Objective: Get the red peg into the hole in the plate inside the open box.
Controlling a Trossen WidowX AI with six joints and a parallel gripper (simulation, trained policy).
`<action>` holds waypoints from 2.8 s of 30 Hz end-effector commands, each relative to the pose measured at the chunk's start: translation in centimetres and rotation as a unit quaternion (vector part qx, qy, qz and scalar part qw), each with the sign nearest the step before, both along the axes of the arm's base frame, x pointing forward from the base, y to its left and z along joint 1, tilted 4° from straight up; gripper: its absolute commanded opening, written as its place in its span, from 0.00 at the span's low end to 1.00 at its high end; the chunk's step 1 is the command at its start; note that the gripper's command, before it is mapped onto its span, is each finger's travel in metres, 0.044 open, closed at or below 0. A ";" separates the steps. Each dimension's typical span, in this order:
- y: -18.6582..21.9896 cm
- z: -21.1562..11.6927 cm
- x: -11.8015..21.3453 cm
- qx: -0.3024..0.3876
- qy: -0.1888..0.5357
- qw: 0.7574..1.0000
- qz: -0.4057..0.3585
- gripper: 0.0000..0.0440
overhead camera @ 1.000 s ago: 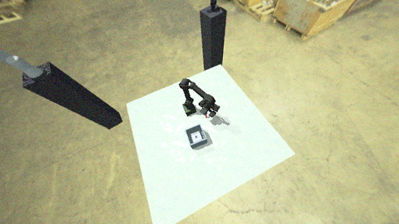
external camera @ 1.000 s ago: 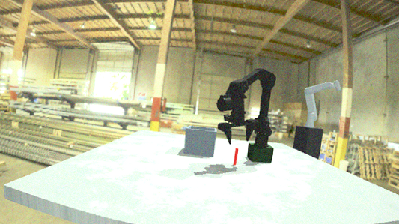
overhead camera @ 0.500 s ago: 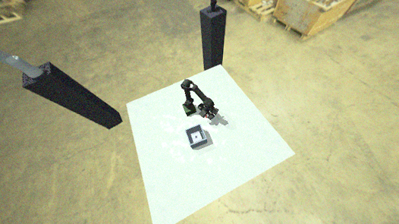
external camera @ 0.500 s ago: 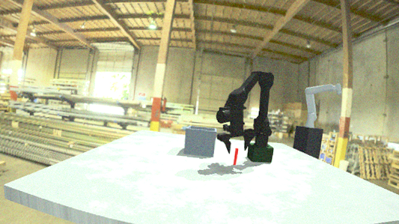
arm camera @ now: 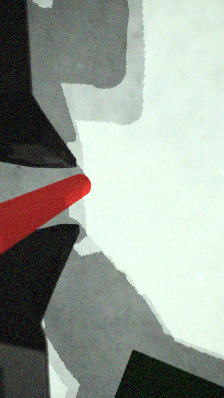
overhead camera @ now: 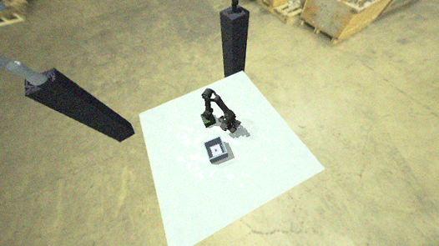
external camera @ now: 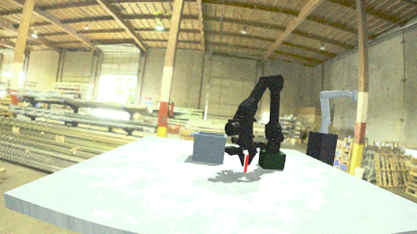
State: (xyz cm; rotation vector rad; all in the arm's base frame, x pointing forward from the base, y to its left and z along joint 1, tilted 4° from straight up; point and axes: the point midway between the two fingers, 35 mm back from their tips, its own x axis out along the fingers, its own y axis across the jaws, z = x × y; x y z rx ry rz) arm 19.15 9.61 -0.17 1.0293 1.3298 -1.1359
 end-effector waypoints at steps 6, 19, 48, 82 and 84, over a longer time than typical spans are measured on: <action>0.6 -0.3 1.0 0.015 -0.014 1.000 0.018 0.00; 0.5 3.0 2.7 0.040 -0.064 0.997 -0.004 0.00; -4.7 14.4 7.2 0.028 -0.169 0.985 0.009 0.00; -15.1 15.1 9.1 -0.026 -0.135 0.990 -0.020 0.00; -15.6 14.9 9.2 -0.026 -0.133 0.991 -0.021 0.00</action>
